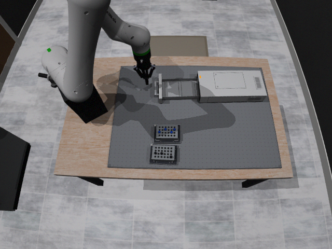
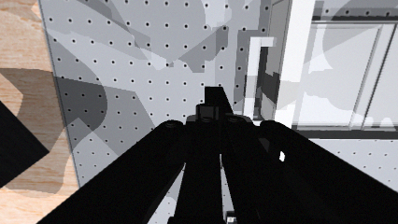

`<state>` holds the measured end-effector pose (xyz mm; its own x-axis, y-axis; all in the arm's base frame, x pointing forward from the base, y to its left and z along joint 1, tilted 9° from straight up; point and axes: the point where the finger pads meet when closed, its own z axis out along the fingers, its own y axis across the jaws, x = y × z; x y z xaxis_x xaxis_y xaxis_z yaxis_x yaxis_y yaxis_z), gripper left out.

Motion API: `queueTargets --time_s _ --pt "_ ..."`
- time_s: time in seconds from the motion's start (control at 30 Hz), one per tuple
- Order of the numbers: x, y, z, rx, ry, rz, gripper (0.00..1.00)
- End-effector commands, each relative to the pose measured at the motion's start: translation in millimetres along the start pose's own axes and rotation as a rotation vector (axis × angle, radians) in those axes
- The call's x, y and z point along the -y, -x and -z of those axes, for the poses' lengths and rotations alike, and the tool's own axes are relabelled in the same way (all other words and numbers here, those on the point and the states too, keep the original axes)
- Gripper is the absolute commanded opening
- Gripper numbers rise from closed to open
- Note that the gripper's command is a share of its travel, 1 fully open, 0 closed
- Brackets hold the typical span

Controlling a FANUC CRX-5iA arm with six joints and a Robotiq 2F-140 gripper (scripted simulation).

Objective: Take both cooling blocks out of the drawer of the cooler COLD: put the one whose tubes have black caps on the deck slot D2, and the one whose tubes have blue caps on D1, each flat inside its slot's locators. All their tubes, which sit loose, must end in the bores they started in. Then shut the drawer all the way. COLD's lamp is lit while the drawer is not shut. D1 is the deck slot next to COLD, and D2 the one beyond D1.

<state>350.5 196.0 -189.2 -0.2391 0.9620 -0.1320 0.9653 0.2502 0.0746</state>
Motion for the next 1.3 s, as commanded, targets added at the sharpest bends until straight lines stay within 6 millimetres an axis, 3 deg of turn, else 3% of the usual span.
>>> queueTargets --time_s 0.0,1.27 --pt "-1 0 -3 0.0 0.001 0.0 0.1" --pt "-1 0 -46 0.0 0.001 0.0 0.1"
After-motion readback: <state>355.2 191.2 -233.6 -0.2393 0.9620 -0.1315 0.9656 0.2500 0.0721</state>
